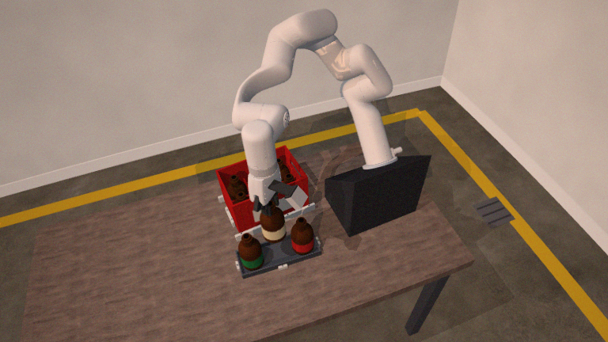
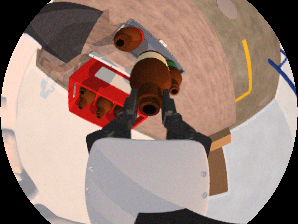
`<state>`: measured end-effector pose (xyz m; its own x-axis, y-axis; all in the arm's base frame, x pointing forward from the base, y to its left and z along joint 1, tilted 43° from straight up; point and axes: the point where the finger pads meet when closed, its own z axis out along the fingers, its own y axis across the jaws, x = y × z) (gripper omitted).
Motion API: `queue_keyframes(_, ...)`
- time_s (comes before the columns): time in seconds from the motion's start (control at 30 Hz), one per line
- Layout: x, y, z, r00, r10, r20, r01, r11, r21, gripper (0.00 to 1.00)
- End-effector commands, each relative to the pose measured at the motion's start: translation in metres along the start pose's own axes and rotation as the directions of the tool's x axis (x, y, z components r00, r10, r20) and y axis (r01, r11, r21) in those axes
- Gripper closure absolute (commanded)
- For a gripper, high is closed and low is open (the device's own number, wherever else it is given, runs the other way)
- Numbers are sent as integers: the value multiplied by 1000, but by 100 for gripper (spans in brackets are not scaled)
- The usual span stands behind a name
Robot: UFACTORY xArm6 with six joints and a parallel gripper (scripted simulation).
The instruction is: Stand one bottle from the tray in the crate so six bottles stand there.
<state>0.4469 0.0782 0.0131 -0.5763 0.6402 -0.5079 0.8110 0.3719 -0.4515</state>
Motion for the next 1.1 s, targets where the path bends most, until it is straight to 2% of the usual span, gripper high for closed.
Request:
queue_keyframes(0.0, 0, 1, -2, 1000, 1, 0, -1, 1000, -4, 100)
queue_keyframes(1.07, 0, 1, -29, 1000, 1, 0, -1, 1000, -4, 100)
